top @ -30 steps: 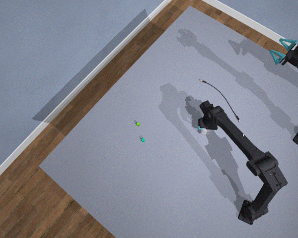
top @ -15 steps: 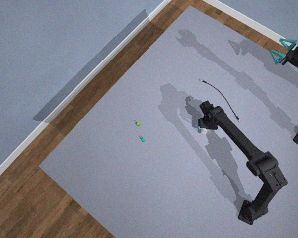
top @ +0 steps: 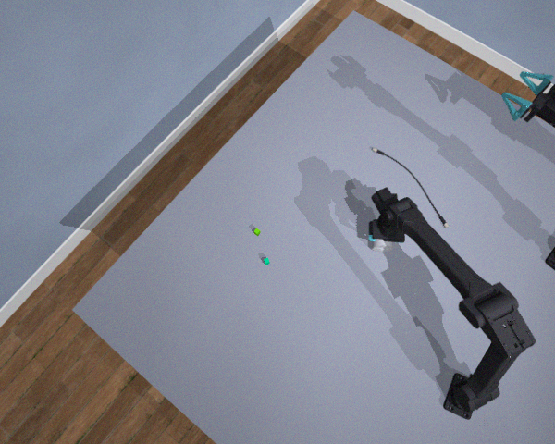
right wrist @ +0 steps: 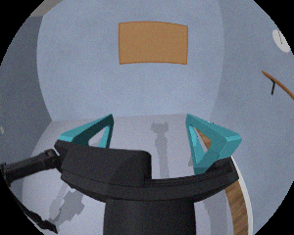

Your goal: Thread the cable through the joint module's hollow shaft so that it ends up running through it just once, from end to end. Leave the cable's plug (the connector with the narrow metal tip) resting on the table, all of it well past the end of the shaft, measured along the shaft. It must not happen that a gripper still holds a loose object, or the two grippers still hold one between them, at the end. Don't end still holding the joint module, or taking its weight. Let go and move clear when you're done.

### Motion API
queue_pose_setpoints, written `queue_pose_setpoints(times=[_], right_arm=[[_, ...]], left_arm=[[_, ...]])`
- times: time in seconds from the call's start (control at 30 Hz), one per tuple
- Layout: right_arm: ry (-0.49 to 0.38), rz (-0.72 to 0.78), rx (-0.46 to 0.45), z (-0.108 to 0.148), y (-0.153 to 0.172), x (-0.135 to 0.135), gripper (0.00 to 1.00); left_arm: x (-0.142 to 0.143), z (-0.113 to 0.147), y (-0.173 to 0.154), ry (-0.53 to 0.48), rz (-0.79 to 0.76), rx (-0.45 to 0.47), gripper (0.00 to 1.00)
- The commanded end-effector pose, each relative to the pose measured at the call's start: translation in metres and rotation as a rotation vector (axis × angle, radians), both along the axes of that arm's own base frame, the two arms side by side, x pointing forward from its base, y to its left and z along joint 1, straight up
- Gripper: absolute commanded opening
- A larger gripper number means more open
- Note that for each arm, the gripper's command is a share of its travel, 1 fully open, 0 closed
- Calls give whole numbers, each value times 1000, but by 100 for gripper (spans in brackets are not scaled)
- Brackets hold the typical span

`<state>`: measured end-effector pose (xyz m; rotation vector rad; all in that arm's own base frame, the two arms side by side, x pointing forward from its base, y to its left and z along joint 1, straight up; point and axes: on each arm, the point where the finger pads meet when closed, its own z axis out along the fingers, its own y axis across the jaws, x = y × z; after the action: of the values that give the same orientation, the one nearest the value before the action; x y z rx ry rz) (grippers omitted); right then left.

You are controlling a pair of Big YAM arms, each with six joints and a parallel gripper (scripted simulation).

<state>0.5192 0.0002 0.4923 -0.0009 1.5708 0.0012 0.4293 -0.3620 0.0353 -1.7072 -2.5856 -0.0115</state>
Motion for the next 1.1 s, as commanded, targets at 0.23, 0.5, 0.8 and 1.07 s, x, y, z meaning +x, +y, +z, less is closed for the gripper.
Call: queue_pose_setpoints(times=[0.23,0.5,0.8,1.07], right_arm=[[-69,-8,3,41,-4,2,100],[-69,-8,3,41,-4,2,100],[-69,-8,3,41,-4,2,100],[-69,-8,3,41,-4,2,100]], left_arm=[[25,63,-21,-96,-99,-78,70],[24,65,-23,-99,-160,-79,70],[23,67,-26,-104,-234,-81,70],[24,69,-26,-109,-294,-81,70]])
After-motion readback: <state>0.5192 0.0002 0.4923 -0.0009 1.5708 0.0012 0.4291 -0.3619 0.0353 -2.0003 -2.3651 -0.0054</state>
